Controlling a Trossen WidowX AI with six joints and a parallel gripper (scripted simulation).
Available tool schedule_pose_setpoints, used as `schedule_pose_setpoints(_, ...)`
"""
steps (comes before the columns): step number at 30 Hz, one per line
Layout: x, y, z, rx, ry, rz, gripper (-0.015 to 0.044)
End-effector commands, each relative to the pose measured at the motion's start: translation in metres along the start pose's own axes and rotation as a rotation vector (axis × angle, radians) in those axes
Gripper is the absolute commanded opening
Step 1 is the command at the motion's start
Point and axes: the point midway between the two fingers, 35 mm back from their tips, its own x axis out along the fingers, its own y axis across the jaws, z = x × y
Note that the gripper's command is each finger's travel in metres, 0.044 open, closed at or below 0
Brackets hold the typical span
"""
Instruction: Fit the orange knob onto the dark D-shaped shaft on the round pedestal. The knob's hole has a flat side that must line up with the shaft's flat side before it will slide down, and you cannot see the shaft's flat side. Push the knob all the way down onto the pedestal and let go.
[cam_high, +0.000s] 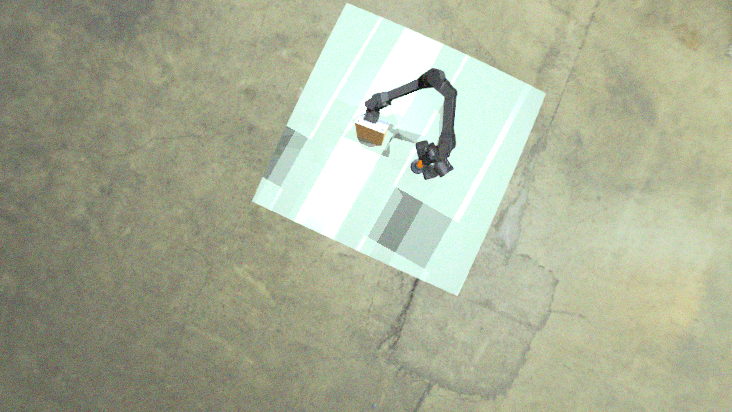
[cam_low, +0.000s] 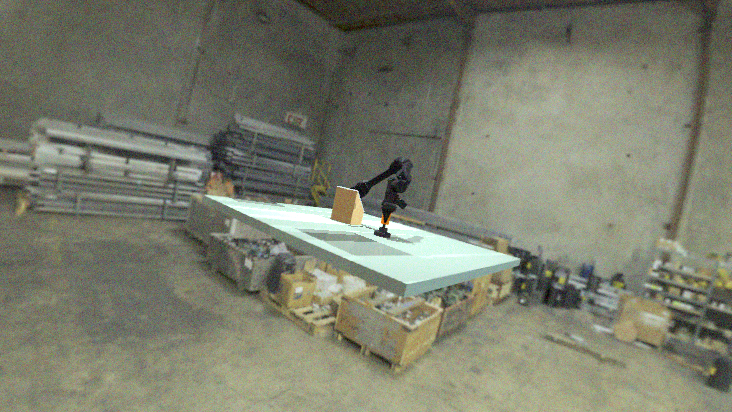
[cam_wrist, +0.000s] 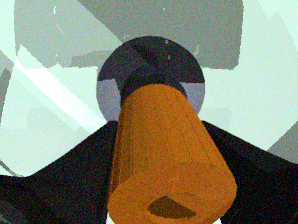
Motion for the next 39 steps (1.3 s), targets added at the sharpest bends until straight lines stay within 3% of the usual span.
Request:
schedule_pose_setpoints(1,-0.0024,-0.0016,-0.0002,-0.002,-0.004,-0.004,0.0000)
schedule_pose_setpoints(21,-0.0035,0.0007,0.0009,-0.002,-0.004,-0.004,0.0000)
schedule_pose_setpoints(28,-0.0044,-0.0008,0.0012,-0.201,-0.004,-0.004,0.0000)
schedule_pose_setpoints(39,0.0003,-0.0018,-0.0005,-0.211,-0.004,-0.004,0.0000)
